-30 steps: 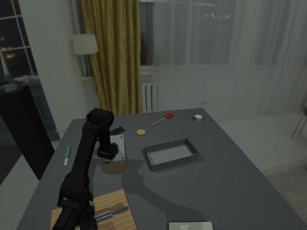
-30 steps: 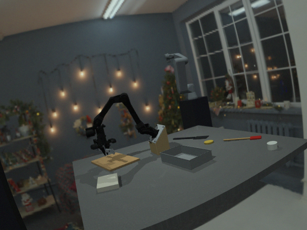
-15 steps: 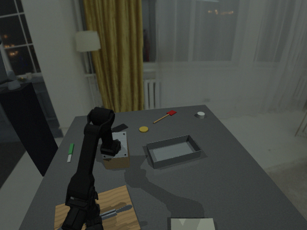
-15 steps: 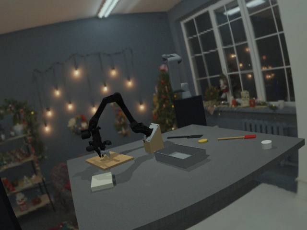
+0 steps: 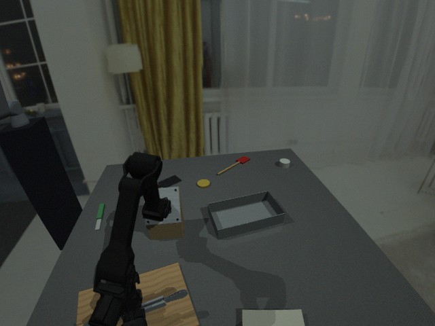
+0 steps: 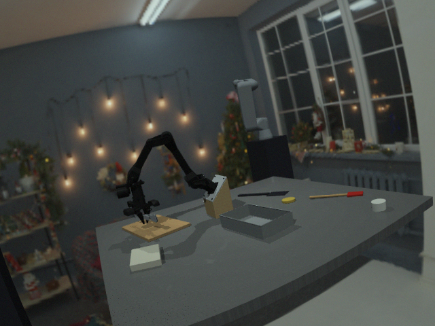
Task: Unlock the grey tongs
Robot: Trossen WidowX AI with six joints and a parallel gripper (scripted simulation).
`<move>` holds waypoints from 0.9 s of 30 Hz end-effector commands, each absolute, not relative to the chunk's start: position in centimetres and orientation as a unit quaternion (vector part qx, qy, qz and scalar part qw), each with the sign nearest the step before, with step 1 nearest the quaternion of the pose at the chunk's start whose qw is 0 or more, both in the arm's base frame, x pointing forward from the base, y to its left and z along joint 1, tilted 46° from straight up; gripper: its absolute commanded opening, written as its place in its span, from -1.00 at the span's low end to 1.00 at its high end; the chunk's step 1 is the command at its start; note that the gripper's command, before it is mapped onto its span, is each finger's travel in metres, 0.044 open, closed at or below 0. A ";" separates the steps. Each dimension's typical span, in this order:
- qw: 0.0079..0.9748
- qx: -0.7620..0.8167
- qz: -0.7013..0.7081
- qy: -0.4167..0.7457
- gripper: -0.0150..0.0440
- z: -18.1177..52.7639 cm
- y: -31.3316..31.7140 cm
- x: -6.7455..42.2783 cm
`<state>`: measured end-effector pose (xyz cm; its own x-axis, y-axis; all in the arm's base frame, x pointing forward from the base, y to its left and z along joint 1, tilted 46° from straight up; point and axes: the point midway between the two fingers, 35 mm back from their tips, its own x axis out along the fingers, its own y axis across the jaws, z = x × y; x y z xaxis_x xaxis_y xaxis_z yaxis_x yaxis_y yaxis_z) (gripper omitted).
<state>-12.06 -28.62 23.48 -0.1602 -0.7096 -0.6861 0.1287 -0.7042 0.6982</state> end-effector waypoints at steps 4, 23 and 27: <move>0.292 0.579 -0.719 -0.251 0.33 23.5 -28.6 -12.1; 0.283 0.581 -0.726 -0.235 1.00 28.7 -26.0 -18.5; 0.284 0.581 -0.725 -0.237 1.00 31.4 -23.6 -21.7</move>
<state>-19.88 -25.07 29.83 -0.1654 -0.6833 -0.7111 0.1352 -0.7300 0.6700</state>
